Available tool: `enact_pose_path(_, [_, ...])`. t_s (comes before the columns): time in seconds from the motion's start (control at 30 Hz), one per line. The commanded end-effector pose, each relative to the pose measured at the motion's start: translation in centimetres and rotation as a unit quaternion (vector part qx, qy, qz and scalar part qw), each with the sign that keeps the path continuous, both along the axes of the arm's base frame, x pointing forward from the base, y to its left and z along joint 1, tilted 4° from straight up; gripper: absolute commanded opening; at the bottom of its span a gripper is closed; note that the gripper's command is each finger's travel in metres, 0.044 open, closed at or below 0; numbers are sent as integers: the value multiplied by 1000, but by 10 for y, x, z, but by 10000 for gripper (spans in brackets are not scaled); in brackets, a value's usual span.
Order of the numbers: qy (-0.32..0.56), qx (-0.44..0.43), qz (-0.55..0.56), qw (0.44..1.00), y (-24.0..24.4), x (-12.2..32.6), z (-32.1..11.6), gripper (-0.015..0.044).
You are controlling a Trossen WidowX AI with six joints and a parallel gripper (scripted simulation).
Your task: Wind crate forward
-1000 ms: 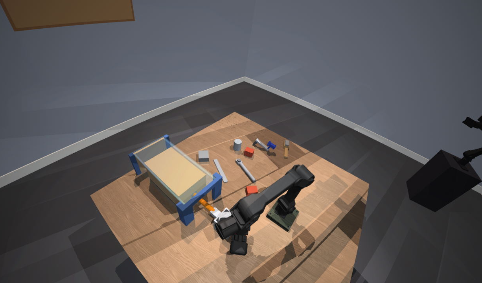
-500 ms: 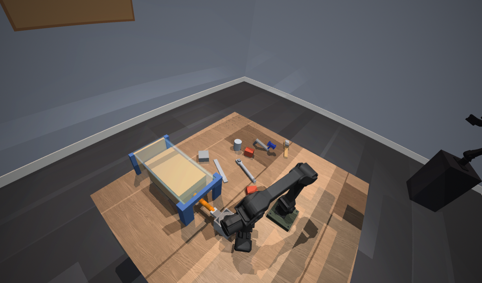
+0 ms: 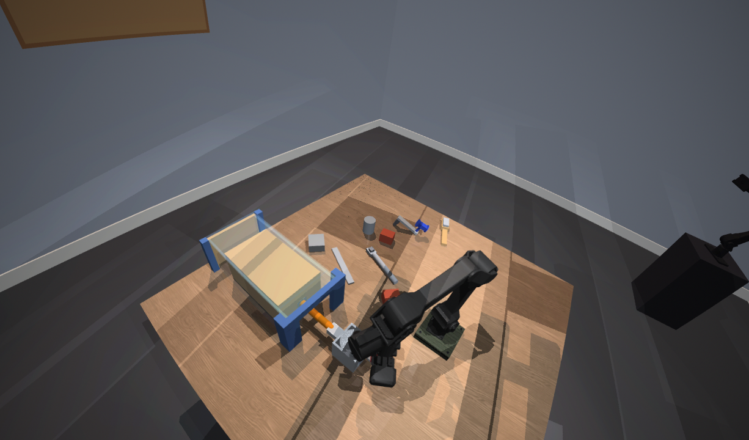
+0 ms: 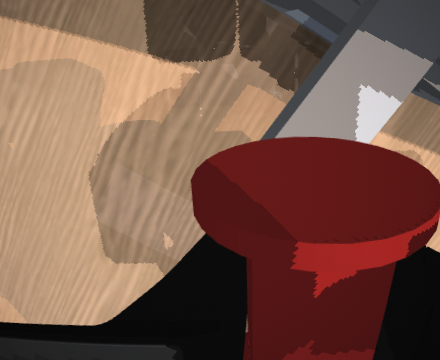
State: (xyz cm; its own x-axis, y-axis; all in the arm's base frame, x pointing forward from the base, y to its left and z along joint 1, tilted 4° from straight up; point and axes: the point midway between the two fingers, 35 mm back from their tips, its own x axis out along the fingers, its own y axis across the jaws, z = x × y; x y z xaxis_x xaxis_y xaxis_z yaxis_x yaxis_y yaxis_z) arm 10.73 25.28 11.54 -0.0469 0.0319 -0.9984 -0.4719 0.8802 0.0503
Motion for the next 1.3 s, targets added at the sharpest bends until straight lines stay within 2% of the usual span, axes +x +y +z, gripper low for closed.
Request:
enact_pose_path(0.0, [4, -15, -3, 1000, -15, -1, -2, 0])
enact_pose_path(0.37, [4, -16, -3, 1000, -44, 4, -3, 0])
enact_pose_path(1.27, [3, -17, -3, 1000, -75, 21, -4, 0])
